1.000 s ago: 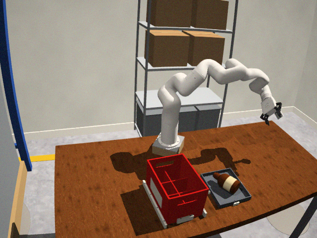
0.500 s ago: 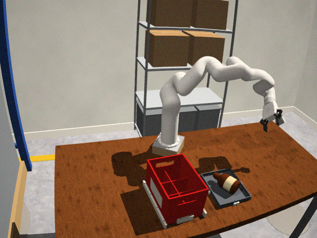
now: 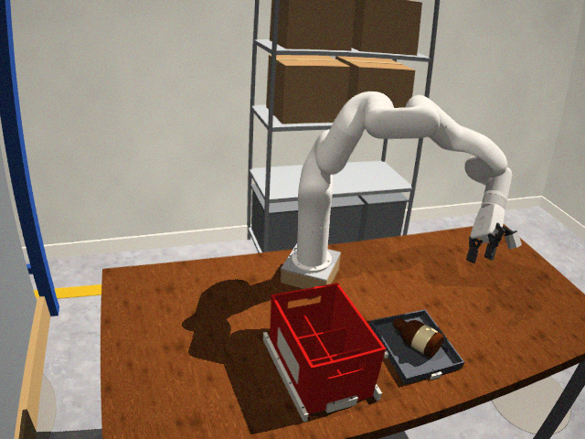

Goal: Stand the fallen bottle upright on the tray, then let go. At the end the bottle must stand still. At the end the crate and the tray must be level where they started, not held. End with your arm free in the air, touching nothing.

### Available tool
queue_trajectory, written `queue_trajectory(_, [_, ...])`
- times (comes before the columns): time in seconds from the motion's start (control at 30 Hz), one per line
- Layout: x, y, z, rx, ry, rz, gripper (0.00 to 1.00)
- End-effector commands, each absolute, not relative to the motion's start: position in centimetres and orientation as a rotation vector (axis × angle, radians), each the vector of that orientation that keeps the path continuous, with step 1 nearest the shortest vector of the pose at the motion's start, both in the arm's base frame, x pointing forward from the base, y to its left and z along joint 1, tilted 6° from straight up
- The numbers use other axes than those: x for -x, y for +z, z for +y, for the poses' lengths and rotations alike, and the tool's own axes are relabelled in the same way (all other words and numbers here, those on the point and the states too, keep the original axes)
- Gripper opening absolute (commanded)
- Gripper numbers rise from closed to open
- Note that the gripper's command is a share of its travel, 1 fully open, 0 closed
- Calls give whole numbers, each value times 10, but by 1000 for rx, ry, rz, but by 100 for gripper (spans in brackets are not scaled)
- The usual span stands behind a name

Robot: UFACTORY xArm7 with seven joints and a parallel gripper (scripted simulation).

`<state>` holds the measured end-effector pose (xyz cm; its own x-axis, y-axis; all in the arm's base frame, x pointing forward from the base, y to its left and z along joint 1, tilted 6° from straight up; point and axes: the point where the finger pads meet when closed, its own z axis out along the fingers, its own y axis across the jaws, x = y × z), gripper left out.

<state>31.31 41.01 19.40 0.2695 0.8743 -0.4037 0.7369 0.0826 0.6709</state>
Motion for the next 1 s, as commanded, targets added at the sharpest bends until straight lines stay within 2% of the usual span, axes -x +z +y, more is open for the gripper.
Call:
queue_trajectory(0.0, [-323,193,389,-1771,203,1512,100])
queue_trajectory(0.03, [-330,188,361,-1901,175,1479,100])
queue_trajectory(0.23, [-331,188,358,-1915,173,1475,100])
queue_trajectory(0.27, [-335,182,329,-2063,147,1427,100])
queue_trajectory(0.47, [-335,182,329,-2063,147,1427,100])
queue_trajectory(0.5, [-337,176,302,-2210,127,1367,100])
queue_trajectory(0.73, [-337,176,302,-2210,127,1367,100])
queue_trajectory(0.77, [-336,171,279,-2351,113,1298,100])
queue_trajectory(0.93, [-336,171,279,-2351,113,1298,100])
queue_trajectory(0.97, [-334,167,259,-2482,104,1223,100])
